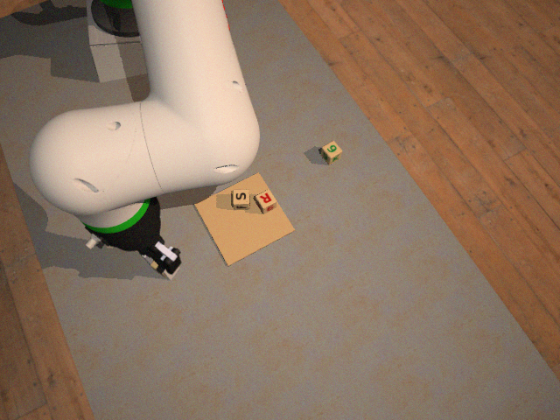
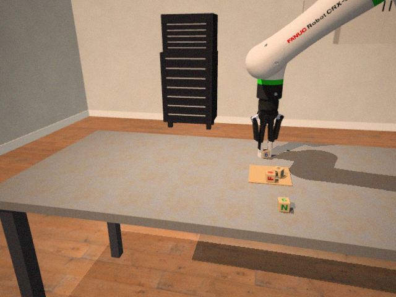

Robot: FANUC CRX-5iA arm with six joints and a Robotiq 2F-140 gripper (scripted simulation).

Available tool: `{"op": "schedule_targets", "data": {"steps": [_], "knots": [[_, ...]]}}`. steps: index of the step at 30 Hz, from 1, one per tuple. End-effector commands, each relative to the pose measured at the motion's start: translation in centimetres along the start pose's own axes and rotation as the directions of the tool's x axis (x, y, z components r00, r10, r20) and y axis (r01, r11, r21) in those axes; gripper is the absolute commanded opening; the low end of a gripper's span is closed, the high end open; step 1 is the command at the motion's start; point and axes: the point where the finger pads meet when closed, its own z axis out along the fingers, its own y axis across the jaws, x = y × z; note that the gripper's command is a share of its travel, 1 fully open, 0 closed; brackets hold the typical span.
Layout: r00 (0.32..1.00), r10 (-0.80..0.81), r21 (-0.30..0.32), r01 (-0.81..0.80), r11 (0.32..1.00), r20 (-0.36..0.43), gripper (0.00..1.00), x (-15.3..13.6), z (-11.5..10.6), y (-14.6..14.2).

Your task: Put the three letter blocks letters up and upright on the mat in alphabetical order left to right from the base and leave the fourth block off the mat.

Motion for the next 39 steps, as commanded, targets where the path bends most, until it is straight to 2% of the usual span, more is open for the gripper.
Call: {"op": "schedule_targets", "data": {"steps": [1,9,19,23,36,39], "knots": [[1.0,0.0,0.0,0.0,1.0,0.0,0.16,0.0,0.0,0.0],[1.0,0.0,0.0,0.0,1.0,0.0,0.16,0.0,-1.0,0.0],[1.0,0.0,0.0,0.0,1.0,0.0,0.16,0.0,-7.9,0.0],[1.0,0.0,0.0,0.0,1.0,0.0,0.16,0.0,-9.7,0.0],[1.0,0.002,0.0,-0.002,1.0,0.0,0.16,0.0,-10.0,0.0],[0.997,0.079,0.0,-0.079,0.997,0.001,0.16,2.0,-10.1,1.0]]}}
